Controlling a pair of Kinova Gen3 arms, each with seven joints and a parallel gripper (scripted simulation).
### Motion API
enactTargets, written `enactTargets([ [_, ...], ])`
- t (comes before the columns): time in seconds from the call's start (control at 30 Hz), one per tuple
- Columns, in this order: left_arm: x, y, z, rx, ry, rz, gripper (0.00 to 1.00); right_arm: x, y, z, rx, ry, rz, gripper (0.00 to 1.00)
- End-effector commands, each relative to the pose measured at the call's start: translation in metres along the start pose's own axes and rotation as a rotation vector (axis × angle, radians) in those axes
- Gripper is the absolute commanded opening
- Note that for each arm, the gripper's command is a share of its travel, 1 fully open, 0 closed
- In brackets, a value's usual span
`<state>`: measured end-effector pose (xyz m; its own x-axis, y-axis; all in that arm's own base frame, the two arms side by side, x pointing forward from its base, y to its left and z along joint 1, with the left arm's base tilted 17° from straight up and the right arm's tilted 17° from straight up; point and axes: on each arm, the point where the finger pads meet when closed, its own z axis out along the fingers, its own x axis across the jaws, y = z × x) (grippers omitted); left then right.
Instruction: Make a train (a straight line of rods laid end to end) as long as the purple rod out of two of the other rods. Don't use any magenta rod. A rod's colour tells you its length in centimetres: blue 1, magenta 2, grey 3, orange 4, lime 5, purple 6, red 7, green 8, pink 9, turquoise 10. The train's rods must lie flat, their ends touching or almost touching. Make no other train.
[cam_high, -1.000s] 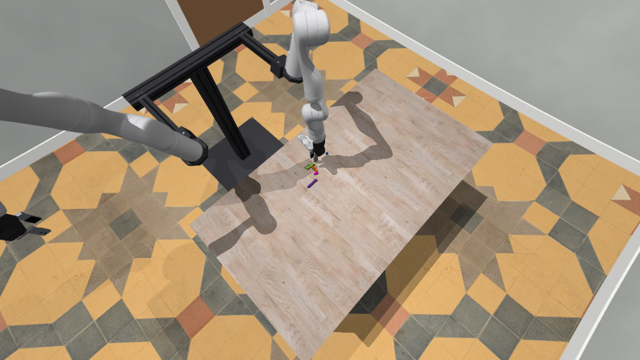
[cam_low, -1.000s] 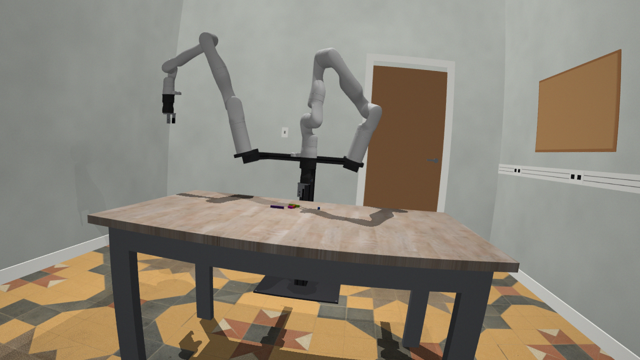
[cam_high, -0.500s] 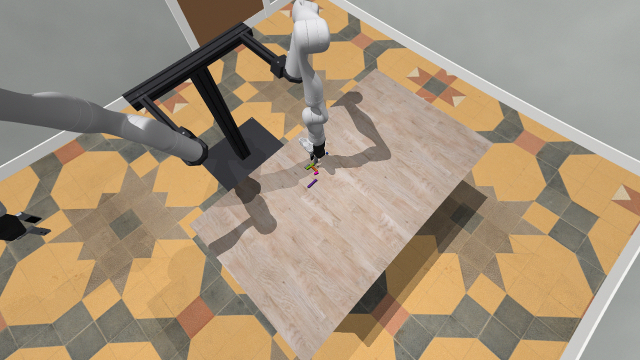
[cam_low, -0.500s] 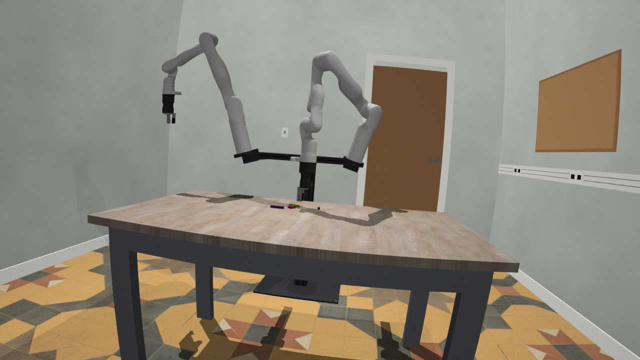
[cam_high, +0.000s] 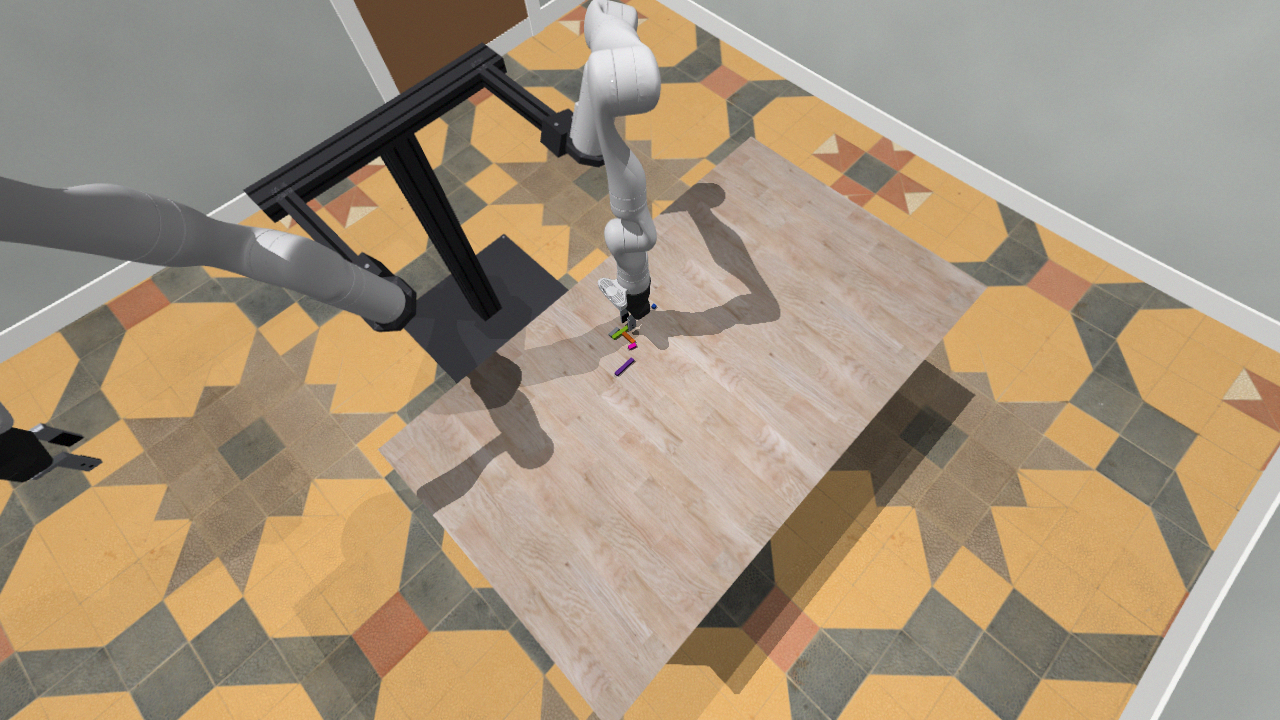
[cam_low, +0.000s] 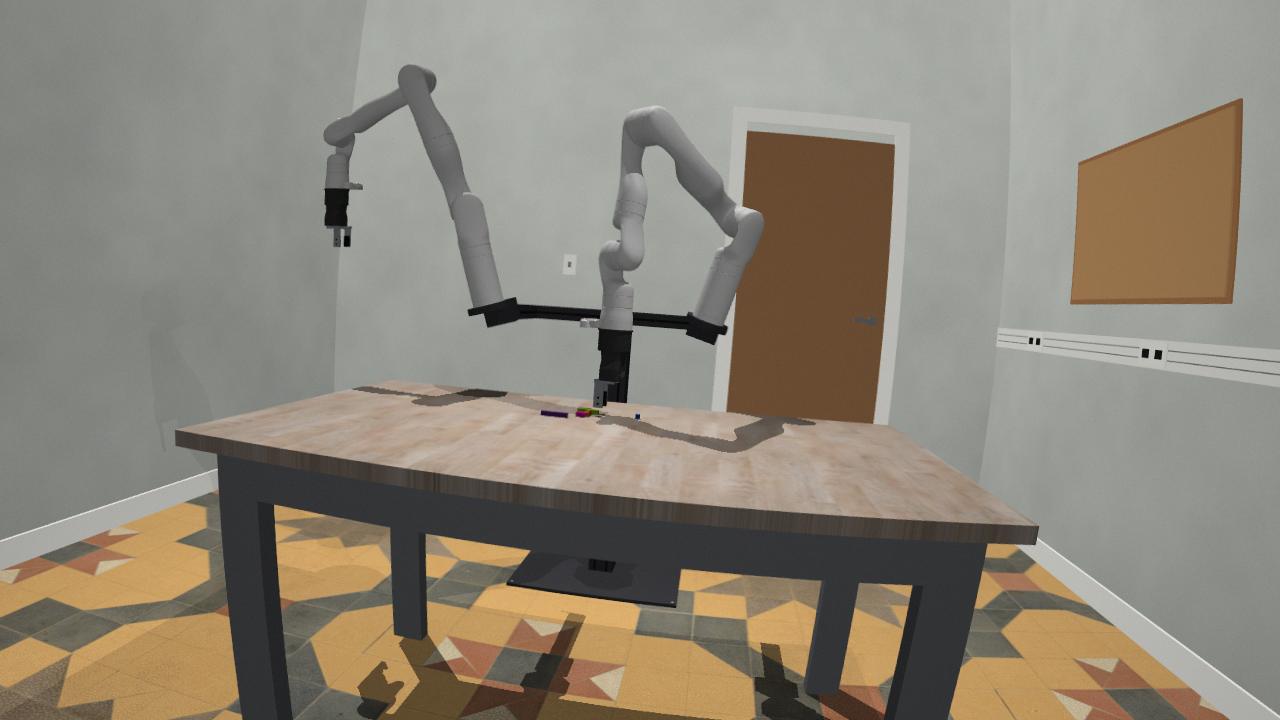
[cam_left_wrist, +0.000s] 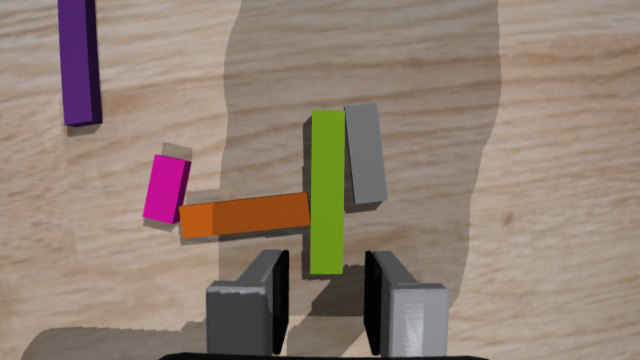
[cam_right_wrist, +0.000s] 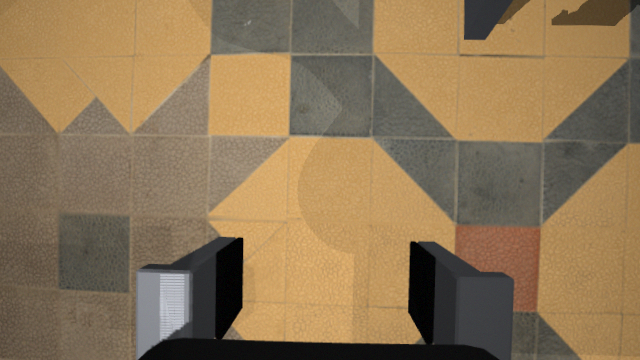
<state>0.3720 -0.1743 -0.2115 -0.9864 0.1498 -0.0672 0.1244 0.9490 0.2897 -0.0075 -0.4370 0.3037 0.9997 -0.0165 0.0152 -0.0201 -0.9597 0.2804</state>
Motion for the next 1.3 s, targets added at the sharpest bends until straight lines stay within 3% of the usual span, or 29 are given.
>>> enactTargets([
  [0.0,-0.001,0.000,0.000,0.001,-0.001,0.000,0.54,0.000,0.000,-0.001,-0.002,0.000,0.000,1.00],
  [0.73,-0.001,0.000,0.001,0.001,-0.001,0.000,0.54,0.000,0.000,-0.001,-0.002,0.000,0.000,1.00],
  [1.27,-0.001,0.000,0.011,0.001,-0.001,0.000,0.54,0.000,0.000,-0.001,-0.002,0.000,0.000,1.00],
])
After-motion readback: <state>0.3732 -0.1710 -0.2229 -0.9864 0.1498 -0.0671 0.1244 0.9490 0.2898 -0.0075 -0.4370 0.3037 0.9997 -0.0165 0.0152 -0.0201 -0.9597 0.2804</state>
